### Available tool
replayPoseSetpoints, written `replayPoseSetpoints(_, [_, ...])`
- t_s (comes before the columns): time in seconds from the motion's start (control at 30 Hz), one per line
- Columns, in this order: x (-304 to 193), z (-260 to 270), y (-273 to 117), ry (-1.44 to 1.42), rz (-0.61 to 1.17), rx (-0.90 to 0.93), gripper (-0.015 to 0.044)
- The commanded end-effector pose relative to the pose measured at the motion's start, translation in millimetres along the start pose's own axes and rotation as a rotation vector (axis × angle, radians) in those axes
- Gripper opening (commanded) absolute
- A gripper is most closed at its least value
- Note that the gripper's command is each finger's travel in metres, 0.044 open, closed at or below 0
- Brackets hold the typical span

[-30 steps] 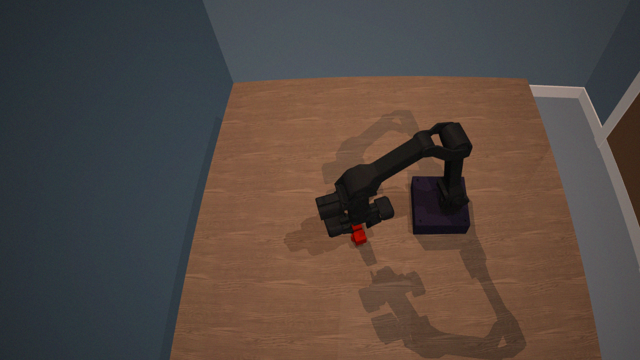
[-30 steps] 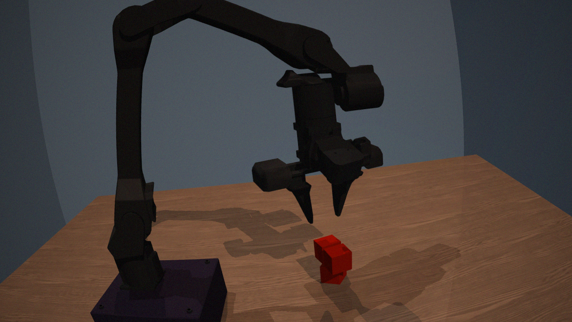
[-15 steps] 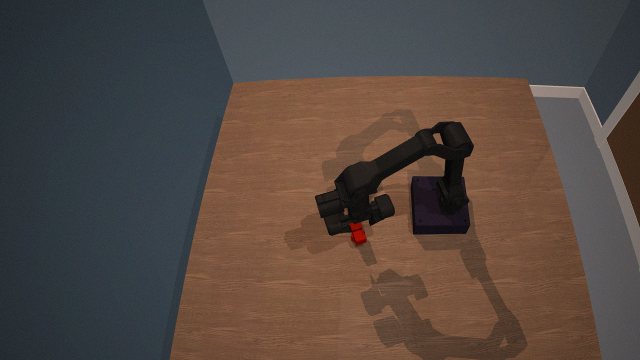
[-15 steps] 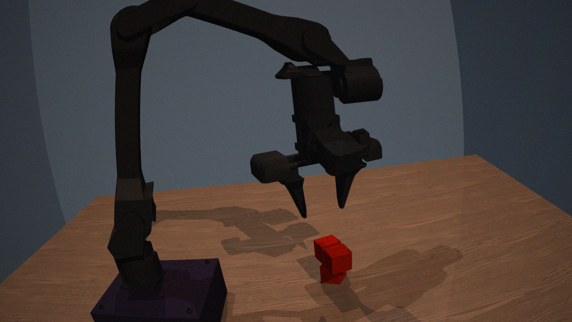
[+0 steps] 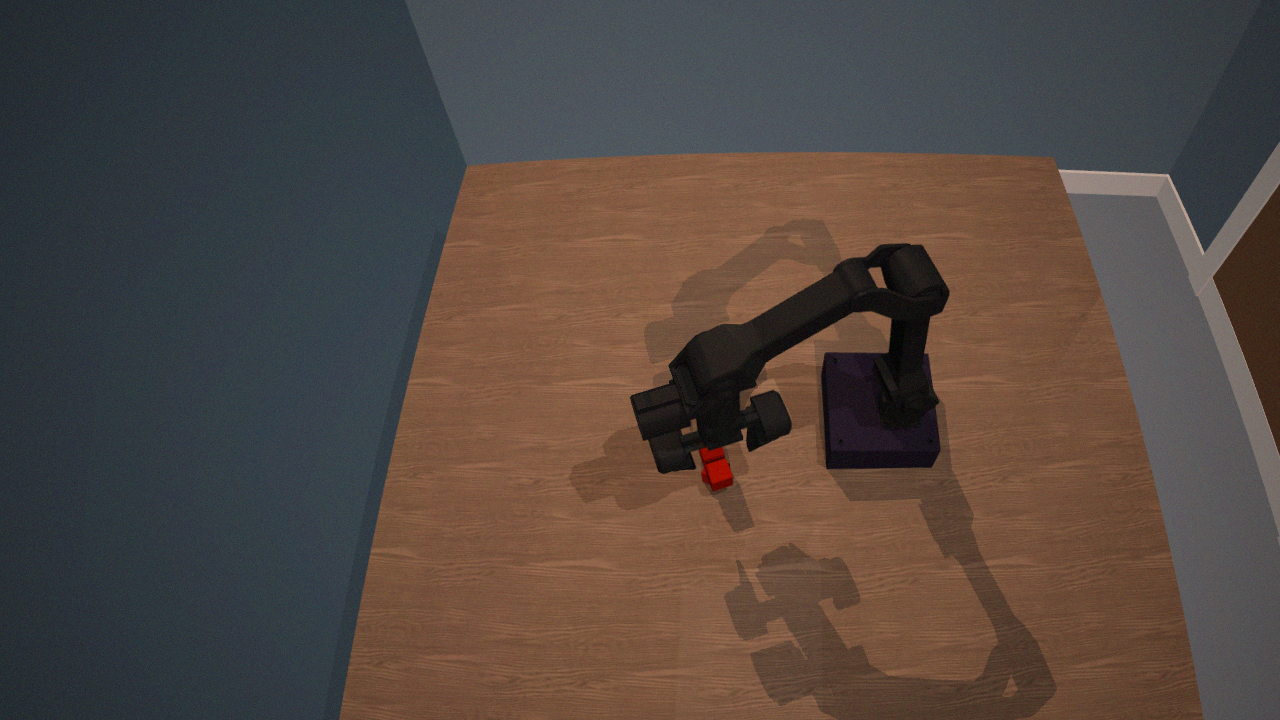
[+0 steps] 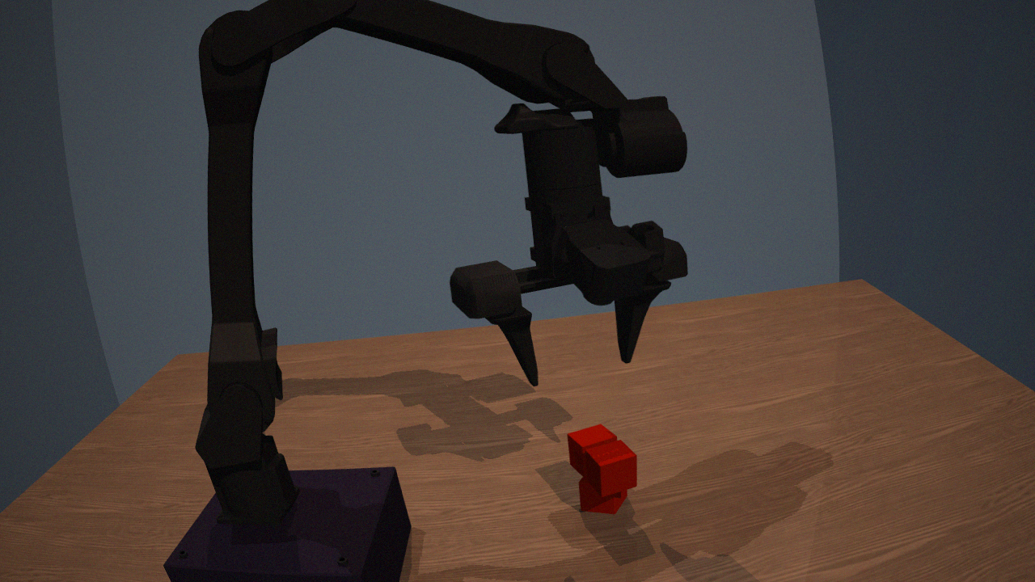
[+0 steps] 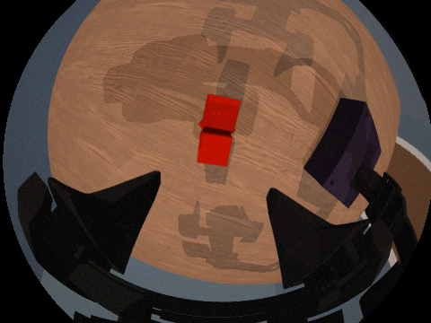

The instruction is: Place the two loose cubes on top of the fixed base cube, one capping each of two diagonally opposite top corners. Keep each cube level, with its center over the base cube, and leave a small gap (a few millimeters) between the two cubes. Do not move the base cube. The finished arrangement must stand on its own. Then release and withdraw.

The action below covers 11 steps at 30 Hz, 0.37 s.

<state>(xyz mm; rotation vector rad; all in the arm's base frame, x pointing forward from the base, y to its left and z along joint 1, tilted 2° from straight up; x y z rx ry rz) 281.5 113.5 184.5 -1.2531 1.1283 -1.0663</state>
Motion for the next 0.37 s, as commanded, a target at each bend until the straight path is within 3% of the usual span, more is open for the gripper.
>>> replayPoseSetpoints(0.0, [-44.6, -9.3, -1.5, -0.01, 0.005, 0.0, 0.04])
replayPoseSetpoints(0.13, [-92.5, -27.6, -2.9, -0.01, 0.01, -0.002, 0.04])
replayPoseSetpoints(0.33, [-94.8, -28.7, -3.0, -0.01, 0.01, -0.002, 0.04])
Point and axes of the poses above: the point midway between the two fingers, 35 mm back from their tips, its own y axis out along the fingers, its own z axis across the jaws, x = y × z, the point moved 9 cm from there along -y, back along the fingers, and after that the axes turned 13 degrees about y, right-handed, at the moved point
